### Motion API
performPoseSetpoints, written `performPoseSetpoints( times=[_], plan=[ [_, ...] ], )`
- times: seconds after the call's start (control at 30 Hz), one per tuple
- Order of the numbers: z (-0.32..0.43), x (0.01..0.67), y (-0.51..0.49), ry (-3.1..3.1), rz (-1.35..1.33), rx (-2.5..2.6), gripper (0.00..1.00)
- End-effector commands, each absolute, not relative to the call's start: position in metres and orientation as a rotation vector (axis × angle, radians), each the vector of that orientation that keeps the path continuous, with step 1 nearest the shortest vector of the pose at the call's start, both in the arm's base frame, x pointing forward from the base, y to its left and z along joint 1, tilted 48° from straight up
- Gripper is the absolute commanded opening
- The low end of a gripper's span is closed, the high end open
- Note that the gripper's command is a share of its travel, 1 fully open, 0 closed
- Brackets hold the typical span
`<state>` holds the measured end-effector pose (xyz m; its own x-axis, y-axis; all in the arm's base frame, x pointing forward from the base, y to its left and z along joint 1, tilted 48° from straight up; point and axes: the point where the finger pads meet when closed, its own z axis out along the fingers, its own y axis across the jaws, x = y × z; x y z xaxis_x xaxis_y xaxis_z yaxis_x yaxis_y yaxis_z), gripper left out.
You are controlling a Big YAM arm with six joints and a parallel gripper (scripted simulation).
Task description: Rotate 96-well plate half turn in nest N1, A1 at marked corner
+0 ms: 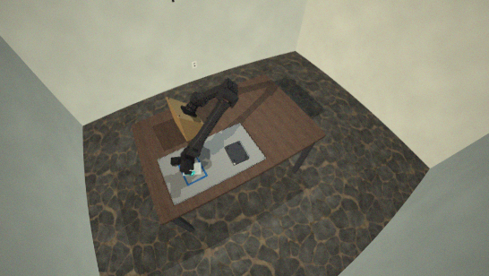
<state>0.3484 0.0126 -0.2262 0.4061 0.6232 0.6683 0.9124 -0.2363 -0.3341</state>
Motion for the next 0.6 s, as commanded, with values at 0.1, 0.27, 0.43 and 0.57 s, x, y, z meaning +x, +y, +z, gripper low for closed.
performPoseSetpoints(
  times=[0.1, 0.27, 0.43, 0.57],
  plan=[
    [-0.231, 0.348, 0.022, -1.311, -0.519, -1.965, 1.0],
    [-0.229, 0.356, 0.013, -1.312, -0.54, -1.976, 1.0],
    [-0.229, 0.356, 0.013, -1.312, -0.54, -1.976, 1.0],
    [-0.229, 0.356, 0.013, -1.312, -0.54, -1.976, 0.0]
  ],
)
